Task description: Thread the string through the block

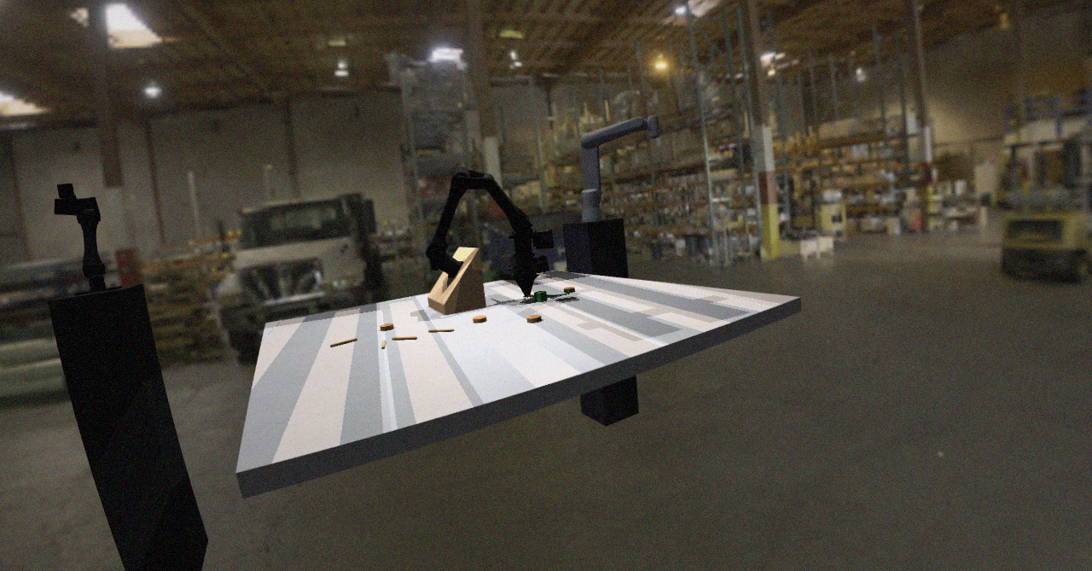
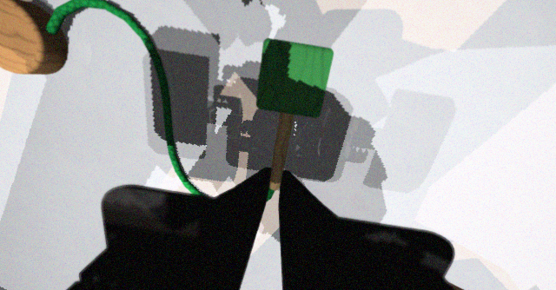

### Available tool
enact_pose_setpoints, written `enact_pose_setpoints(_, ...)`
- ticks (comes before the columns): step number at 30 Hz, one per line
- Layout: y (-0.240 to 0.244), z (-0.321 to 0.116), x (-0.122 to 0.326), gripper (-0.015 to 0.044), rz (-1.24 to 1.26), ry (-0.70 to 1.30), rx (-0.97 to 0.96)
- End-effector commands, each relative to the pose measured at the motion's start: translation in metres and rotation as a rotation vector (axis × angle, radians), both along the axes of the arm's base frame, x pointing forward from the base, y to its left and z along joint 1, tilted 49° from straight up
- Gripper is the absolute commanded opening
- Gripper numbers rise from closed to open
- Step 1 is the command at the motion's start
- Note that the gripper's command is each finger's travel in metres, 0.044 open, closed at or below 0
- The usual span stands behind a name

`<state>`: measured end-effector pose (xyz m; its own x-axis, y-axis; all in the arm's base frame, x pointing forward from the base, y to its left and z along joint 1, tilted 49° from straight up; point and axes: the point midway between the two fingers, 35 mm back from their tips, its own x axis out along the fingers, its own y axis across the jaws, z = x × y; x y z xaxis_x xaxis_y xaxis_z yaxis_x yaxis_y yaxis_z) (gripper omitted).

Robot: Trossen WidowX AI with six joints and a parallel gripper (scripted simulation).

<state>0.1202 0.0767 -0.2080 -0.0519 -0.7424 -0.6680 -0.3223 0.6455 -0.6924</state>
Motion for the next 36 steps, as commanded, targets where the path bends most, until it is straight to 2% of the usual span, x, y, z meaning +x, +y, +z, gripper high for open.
enact_pose_setpoints(1, 0.002, -0.002, 0.007, 0.0, 0.007, 0.0, 0.001)
enact_pose_setpoints(25, 0.007, -0.008, 0.032, 0.0, 0.006, -0.001, 0.0)
enact_pose_setpoints(30, 0.006, -0.007, 0.029, 0.0124, -0.001, -0.003, 0.0)
enact_pose_setpoints(34, 0.008, -0.006, 0.029, 0.0124, -0.001, -0.003, 0.001)
enact_pose_setpoints(36, 0.024, 0.006, 0.031, 0.0124, -0.001, -0.002, 0.003)
